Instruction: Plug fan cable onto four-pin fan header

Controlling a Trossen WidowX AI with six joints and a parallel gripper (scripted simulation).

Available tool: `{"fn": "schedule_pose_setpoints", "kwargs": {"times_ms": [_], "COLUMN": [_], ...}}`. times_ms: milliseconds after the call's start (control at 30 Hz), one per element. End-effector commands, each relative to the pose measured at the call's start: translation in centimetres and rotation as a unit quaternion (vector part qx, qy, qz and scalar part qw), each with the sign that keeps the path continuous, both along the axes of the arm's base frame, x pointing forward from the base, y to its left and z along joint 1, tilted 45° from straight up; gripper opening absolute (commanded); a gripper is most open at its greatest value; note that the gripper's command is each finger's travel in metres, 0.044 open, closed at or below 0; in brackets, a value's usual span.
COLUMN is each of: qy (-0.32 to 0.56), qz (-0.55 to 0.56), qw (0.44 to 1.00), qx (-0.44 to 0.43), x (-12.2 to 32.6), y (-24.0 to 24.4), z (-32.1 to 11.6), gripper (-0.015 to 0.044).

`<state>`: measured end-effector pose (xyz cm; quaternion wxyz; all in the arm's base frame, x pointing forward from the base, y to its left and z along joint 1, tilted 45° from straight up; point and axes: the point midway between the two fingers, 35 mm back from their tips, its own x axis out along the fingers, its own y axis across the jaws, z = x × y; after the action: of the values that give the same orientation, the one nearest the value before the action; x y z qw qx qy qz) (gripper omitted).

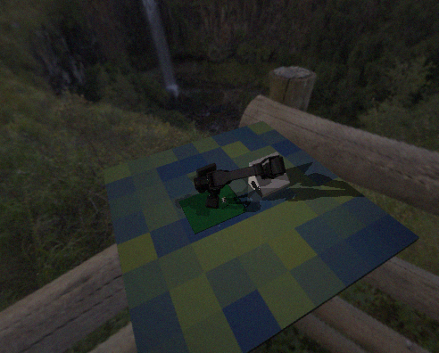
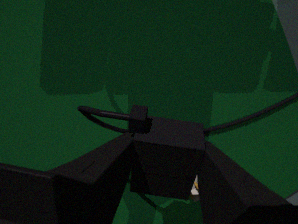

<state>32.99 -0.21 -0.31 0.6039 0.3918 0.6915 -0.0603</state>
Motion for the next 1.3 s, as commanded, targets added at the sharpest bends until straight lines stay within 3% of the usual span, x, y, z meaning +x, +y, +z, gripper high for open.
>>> {"fn": "schedule_pose_setpoints", "kwargs": {"times_ms": [0,1267], "qy": [-0.004,-0.099], "qz": [-0.002,-0.060], "qw": [1.000,0.972], "qx": [-0.027,-0.206], "x": [-0.2,0.0], "y": [0.2,1.2], "z": [-0.5,-2.4], "gripper": [0.0000,0.0000]}}
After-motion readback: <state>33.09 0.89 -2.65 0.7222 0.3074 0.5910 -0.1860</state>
